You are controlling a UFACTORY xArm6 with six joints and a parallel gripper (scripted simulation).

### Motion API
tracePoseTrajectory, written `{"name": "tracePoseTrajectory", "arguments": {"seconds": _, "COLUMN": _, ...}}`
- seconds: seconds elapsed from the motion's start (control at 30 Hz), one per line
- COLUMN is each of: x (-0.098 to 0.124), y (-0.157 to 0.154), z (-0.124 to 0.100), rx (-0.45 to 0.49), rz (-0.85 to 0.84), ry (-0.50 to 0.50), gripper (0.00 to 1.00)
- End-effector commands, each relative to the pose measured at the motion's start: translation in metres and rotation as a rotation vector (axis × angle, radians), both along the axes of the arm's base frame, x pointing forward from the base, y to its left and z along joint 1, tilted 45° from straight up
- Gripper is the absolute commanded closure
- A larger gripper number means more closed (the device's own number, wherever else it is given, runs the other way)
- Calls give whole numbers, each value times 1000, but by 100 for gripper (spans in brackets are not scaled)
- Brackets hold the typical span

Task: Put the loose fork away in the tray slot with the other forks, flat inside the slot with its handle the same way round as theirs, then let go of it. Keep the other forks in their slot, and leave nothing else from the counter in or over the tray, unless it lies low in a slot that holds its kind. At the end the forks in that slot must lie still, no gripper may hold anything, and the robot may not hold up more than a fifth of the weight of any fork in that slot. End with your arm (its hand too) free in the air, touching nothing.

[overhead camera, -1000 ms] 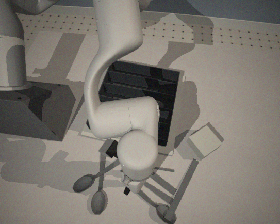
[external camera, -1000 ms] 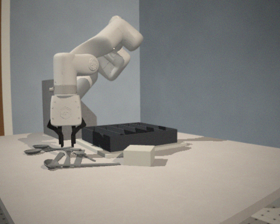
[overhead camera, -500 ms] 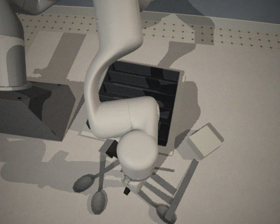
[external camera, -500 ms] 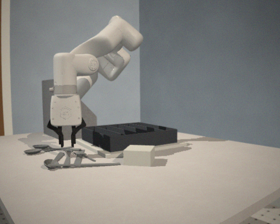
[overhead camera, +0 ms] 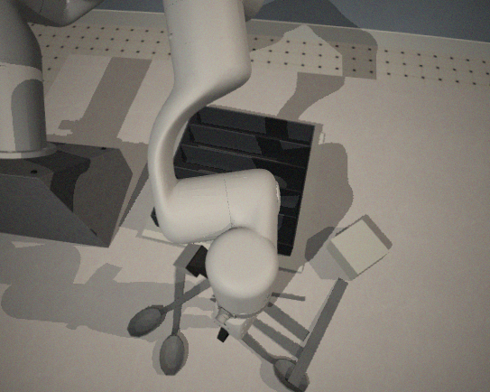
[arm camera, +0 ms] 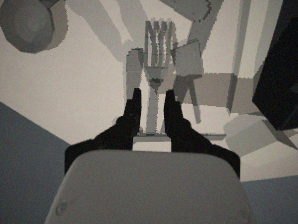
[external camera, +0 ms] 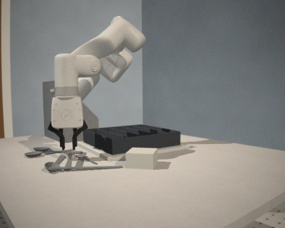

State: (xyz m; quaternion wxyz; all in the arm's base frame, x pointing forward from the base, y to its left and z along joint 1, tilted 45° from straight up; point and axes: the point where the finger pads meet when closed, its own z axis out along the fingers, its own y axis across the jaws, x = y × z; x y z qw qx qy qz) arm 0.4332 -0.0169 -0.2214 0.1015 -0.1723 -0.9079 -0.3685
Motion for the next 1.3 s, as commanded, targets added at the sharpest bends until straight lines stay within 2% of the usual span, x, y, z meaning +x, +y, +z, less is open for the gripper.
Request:
{"name": "tracePoseTrajectory", "arguments": {"seconds": 0.0, "x": 2, "y": -1, "z": 1, "rx": -2, "rz": -2, "ry": -3, "gripper": 70}}
{"name": "tracePoseTrajectory", "arguments": {"seconds": 0.57, "x": 2, "y": 0, "z": -1, "rx": -2, "rz": -2, "ry": -3, "gripper": 70}}
{"name": "tracePoseTrajectory", "arguments": {"seconds": 1.27, "x": 0, "y": 15, "z": -16, "rx": -2, "rz": -2, "ry": -3, "gripper": 70}}
